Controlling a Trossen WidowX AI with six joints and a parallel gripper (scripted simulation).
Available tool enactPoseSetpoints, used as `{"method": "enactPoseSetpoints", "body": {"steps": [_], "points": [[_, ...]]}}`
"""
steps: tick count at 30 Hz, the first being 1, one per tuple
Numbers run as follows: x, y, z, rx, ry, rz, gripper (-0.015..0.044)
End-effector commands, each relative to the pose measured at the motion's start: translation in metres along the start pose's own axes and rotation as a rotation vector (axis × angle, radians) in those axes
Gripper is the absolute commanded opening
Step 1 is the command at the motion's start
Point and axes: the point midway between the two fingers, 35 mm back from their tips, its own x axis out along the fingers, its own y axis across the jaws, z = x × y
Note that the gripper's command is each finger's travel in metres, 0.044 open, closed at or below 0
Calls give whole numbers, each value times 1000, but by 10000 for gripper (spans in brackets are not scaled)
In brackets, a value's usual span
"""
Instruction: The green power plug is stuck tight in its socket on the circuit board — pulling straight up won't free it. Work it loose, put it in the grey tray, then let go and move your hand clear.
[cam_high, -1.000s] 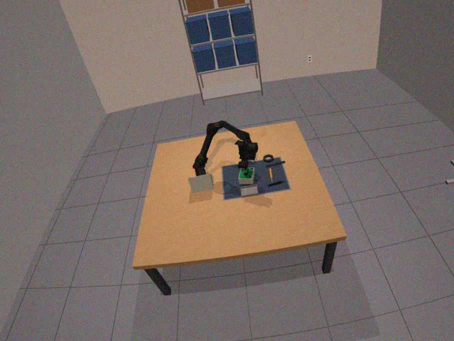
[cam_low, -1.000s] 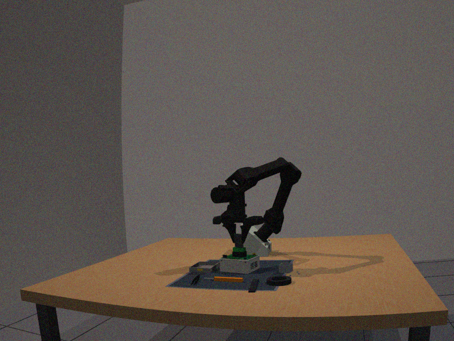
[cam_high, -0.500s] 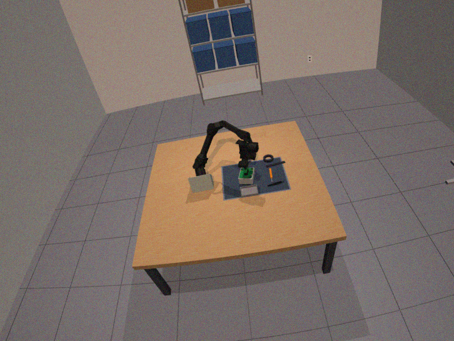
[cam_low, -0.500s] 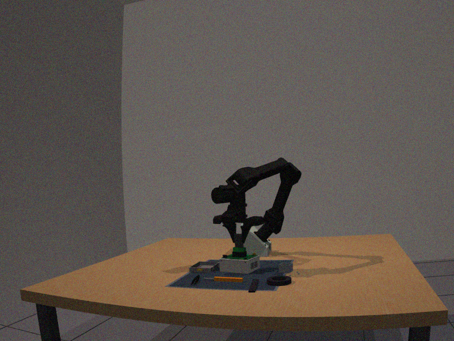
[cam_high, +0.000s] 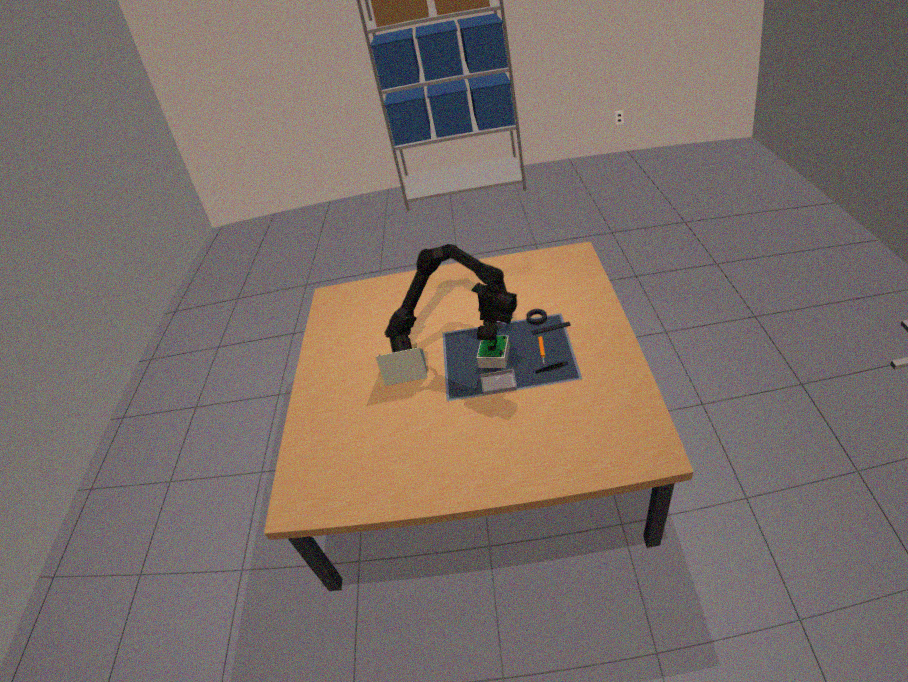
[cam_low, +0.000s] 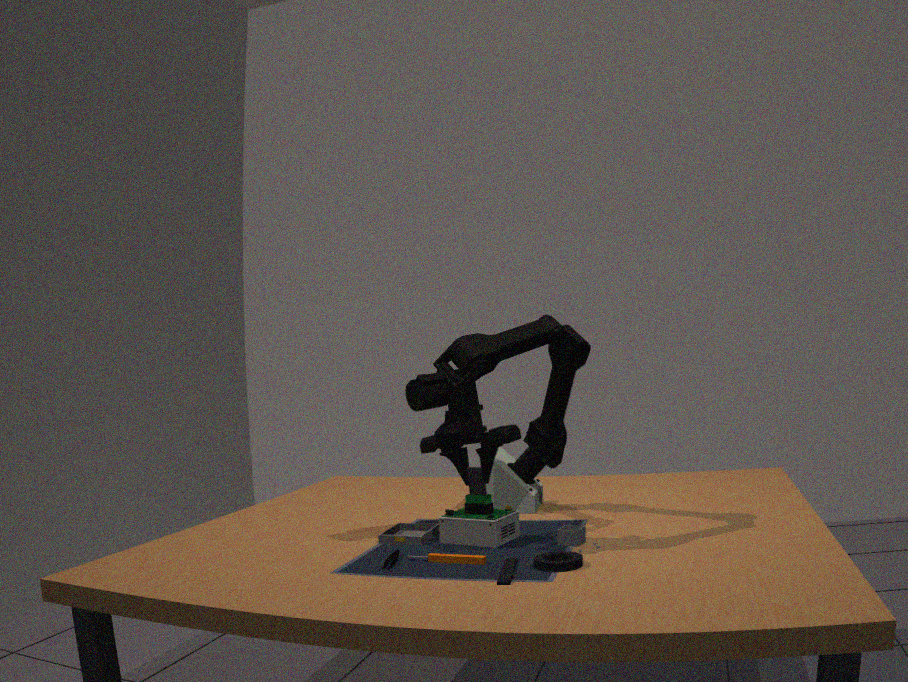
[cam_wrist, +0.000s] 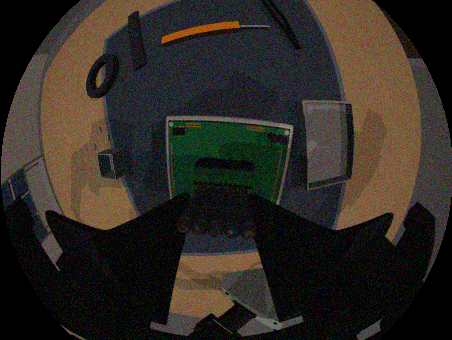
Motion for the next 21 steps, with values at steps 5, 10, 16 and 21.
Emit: {"method": "enactPoseSetpoints", "body": {"steps": [5, 10, 16, 21], "points": [[-21, 4, -3, 27, -39, -112, 0], [-23, 15, -2, 30, -37, -238, 0], [-24, 13, -2, 29, -38, -208, 0], [-26, 0, -3, 26, -40, -64, 0]]}}
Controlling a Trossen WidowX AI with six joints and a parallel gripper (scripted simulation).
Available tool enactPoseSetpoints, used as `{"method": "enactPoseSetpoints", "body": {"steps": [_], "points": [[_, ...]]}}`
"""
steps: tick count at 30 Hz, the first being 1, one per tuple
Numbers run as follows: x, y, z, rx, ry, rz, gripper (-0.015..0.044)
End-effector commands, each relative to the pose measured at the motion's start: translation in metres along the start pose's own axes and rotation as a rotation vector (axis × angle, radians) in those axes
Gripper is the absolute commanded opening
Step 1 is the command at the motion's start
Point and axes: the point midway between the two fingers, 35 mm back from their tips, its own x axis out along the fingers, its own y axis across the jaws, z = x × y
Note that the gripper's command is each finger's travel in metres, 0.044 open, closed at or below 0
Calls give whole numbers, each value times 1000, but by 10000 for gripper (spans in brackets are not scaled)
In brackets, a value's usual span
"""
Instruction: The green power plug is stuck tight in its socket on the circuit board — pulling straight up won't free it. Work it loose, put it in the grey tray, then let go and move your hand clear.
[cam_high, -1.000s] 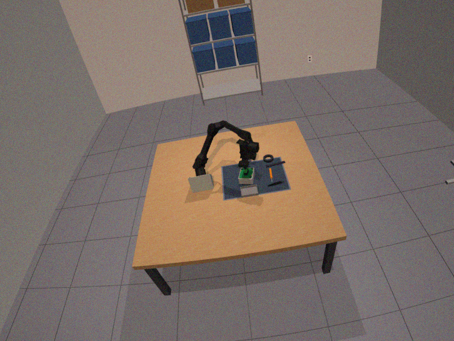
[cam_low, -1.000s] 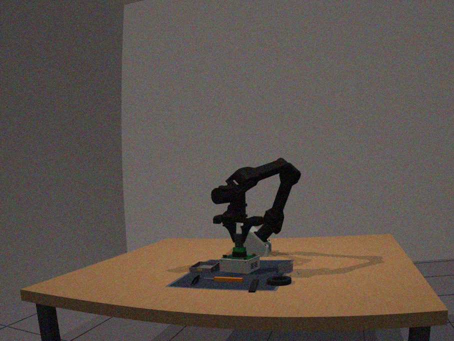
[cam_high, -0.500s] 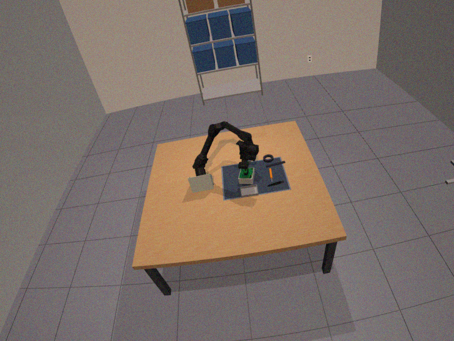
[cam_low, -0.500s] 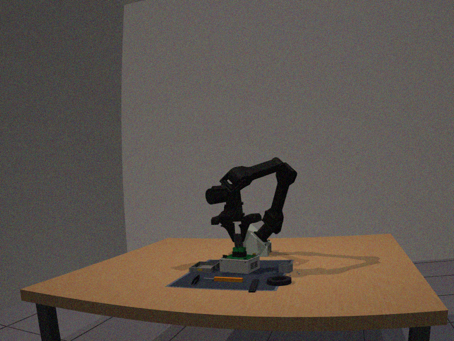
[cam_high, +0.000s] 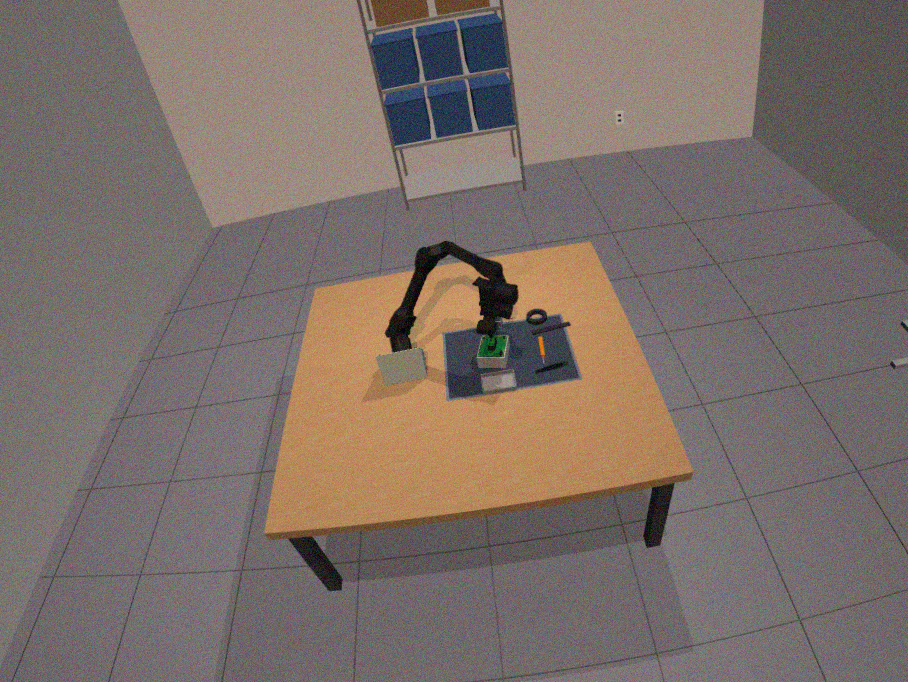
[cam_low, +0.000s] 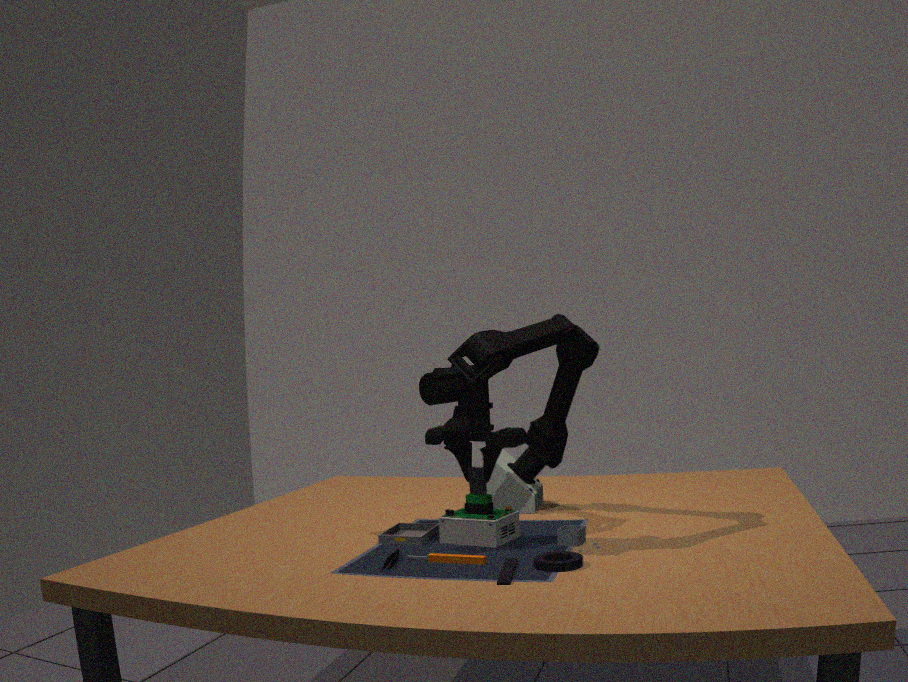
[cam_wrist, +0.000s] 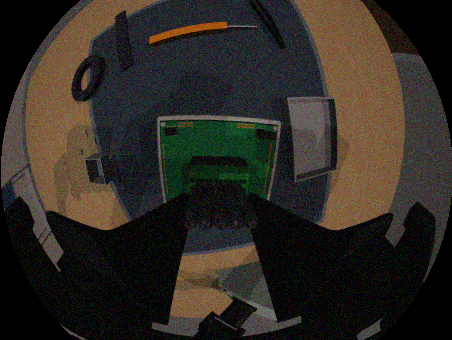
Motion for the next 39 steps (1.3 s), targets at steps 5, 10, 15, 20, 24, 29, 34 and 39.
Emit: {"method": "enactPoseSetpoints", "body": {"steps": [5, 10, 15, 20, 24, 29, 34, 39], "points": [[-20, -17, -3, 13, -40, 156, 0], [-20, -11, -3, 14, -40, 87, 0], [-24, 2, -3, 17, -38, -59, 0], [-25, 7, -3, 18, -37, -117, 0], [-26, 1, -3, 17, -38, -51, 0], [-26, -12, -3, 14, -40, 95, 0], [-27, -17, -3, 13, -40, 155, 0], [-28, -9, -3, 15, -40, 63, 0]]}}
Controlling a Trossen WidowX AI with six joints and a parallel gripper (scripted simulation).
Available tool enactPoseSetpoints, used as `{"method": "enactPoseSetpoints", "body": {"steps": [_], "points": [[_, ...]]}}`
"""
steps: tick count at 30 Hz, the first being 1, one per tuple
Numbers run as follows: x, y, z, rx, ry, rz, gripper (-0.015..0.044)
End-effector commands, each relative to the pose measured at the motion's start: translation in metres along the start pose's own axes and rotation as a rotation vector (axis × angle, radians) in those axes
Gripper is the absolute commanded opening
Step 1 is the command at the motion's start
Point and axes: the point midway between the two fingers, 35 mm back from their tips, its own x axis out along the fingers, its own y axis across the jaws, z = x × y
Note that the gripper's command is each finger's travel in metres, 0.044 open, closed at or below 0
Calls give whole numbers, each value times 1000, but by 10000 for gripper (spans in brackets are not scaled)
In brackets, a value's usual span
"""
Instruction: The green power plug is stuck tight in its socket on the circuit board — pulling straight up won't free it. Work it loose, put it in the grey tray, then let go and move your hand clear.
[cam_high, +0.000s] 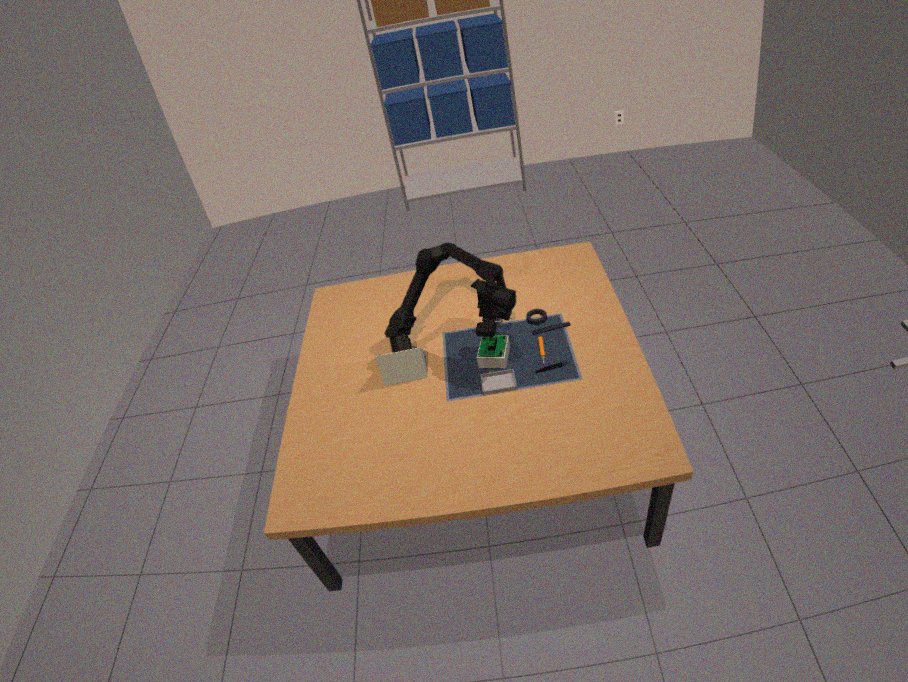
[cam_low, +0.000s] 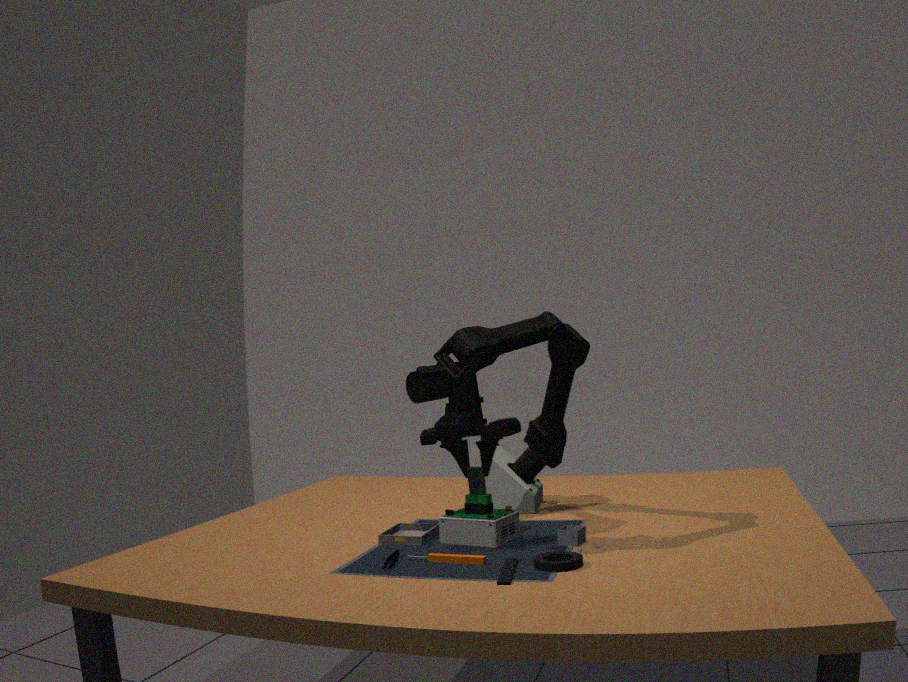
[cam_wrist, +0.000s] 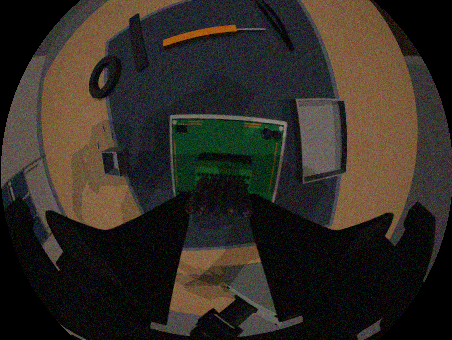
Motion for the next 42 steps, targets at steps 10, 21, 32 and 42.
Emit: {"method": "enactPoseSetpoints", "body": {"steps": [10, 21, 32, 42], "points": [[-22, 15, -1, 21, -39, -234, 0], [-33, 5, -2, 19, -40, -105, 0], [-9, 3, -1, 18, -40, -104, 0], [2, 2, -1, 18, -40, -103, 157]]}}
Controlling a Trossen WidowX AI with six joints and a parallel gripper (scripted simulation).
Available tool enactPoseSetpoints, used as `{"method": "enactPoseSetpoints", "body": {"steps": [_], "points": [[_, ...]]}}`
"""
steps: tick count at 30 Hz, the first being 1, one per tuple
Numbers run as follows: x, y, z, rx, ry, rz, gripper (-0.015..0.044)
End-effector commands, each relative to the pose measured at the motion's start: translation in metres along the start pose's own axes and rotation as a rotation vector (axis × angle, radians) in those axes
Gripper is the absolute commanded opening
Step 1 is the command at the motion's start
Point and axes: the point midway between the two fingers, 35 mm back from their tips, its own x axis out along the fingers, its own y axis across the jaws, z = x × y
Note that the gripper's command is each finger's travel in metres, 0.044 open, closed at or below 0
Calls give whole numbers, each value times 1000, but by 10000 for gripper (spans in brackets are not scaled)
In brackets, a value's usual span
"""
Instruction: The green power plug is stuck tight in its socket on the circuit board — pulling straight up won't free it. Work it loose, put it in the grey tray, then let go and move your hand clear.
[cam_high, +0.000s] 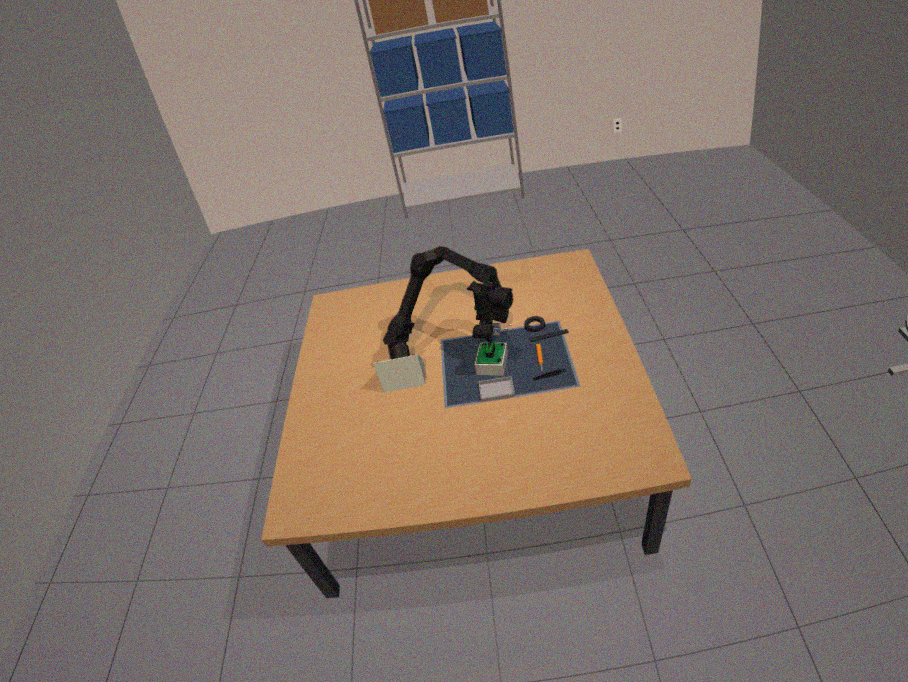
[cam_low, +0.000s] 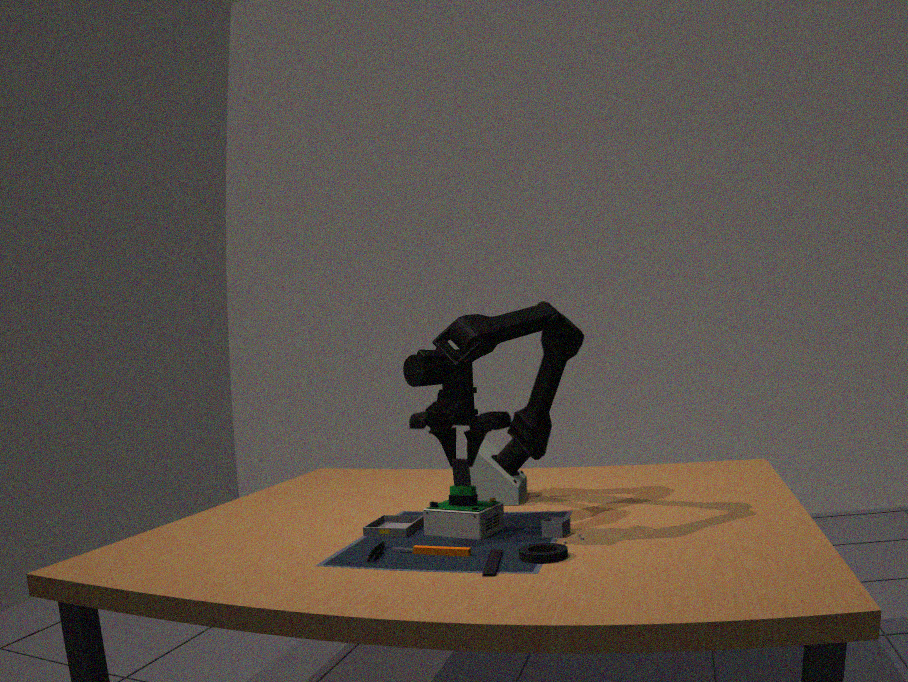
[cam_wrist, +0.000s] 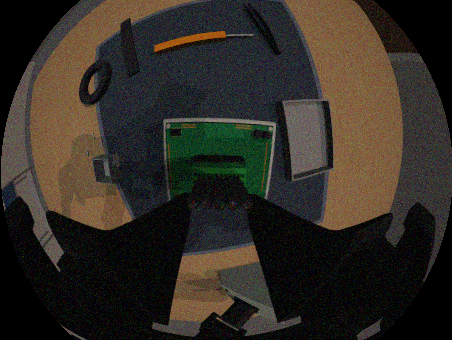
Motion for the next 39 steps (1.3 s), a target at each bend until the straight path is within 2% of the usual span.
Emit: {"method": "enactPoseSetpoints", "body": {"steps": [1, 4, 29, 38, 39], "points": [[3, -1, 1, -5, -7, 1, 184], [3, -1, 1, -5, -7, 1, 249], [23, 0, 1, -5, -7, 1, 249], [23, 0, 1, -5, -7, 1, 13], [23, 0, 1, -5, -7, 1, 0]]}}
